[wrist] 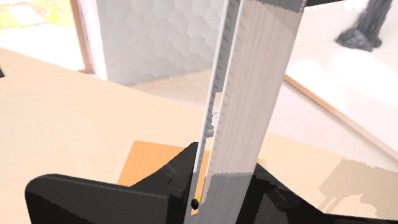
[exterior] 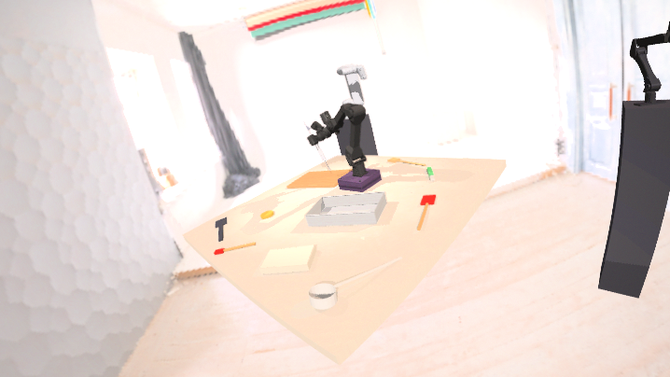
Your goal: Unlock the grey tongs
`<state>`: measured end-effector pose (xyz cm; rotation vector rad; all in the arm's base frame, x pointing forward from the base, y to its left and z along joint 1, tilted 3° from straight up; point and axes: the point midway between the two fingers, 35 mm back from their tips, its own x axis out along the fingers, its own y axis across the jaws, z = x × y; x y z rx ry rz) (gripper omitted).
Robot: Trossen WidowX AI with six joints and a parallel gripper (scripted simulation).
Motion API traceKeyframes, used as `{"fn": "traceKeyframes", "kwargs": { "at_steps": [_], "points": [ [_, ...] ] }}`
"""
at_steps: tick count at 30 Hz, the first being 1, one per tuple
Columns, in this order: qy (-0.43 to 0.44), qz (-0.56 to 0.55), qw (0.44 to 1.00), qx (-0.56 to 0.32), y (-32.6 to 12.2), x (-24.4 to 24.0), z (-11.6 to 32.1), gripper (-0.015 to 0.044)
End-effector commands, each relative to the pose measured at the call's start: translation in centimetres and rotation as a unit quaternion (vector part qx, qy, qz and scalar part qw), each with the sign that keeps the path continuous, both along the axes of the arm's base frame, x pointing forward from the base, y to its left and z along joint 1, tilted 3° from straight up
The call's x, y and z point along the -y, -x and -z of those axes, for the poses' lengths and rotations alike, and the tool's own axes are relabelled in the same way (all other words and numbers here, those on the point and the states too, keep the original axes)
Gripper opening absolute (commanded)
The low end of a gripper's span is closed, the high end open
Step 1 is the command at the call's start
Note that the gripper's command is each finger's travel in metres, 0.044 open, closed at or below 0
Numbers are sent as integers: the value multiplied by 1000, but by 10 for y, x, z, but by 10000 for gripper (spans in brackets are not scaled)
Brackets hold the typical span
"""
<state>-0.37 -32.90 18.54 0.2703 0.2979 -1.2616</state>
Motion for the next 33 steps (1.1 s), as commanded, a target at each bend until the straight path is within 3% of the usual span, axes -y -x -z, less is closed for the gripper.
{"fn": "traceKeyframes", "kwargs": {
  "at_steps": [1, 24, 33],
  "points": [
    [4, -1, 1000, 1, 0, 0, -2, -150],
    [3, -1, 1000, 1, 0, 1, -2, -150],
    [-61, 5, 998, -3, 0, 13, 11, -150]
  ]
}}
